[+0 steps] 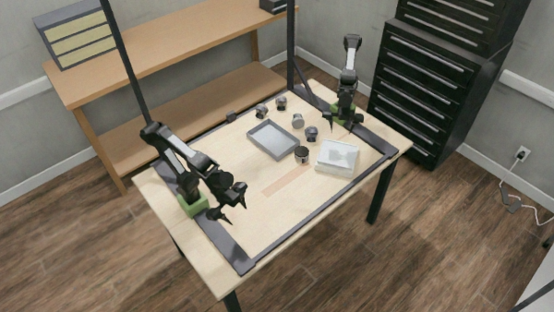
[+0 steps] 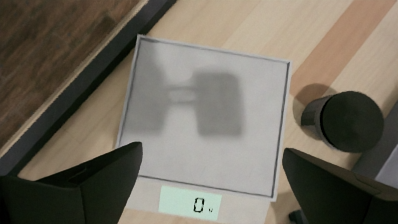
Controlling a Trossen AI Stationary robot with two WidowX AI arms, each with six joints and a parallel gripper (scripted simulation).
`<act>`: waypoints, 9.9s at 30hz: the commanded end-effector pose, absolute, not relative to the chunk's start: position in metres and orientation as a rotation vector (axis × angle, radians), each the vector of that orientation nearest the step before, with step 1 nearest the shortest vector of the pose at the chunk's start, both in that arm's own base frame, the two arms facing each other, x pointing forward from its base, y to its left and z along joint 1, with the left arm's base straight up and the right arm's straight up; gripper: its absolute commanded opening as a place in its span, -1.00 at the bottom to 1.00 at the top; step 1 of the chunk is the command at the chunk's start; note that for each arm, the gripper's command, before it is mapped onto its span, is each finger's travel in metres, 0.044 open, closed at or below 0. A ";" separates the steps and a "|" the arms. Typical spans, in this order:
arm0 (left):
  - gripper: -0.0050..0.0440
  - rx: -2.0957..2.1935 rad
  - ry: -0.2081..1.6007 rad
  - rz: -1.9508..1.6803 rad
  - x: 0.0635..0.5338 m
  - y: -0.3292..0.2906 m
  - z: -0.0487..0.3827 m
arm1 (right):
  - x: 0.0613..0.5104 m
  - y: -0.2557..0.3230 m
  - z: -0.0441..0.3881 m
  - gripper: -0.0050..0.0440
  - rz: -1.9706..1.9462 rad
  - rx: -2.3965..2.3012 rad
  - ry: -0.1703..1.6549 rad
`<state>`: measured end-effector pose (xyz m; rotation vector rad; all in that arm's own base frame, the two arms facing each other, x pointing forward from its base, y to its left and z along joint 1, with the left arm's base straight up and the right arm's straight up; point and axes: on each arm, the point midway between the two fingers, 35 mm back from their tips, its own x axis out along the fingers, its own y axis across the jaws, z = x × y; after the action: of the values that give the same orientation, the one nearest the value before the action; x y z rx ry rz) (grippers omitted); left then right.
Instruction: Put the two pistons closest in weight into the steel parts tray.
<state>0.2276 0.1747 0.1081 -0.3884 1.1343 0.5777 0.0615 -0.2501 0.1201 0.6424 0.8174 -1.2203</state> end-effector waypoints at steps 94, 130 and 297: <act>0.75 0.349 1.525 -0.343 0.210 -0.027 0.114 | 0.061 -0.244 0.131 0.84 -1.034 1.013 1.299; 0.75 0.778 1.403 -0.785 0.194 -0.189 0.115 | 0.061 -0.244 0.131 0.84 -1.034 1.013 1.299; 0.75 1.884 0.787 -1.433 0.193 -0.277 -0.020 | 0.061 -0.244 0.131 0.84 -1.034 1.013 1.299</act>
<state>0.1896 -0.2757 -0.0204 1.8892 0.8040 -1.4370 0.0589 -0.2393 0.1228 1.0374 1.3246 -1.0283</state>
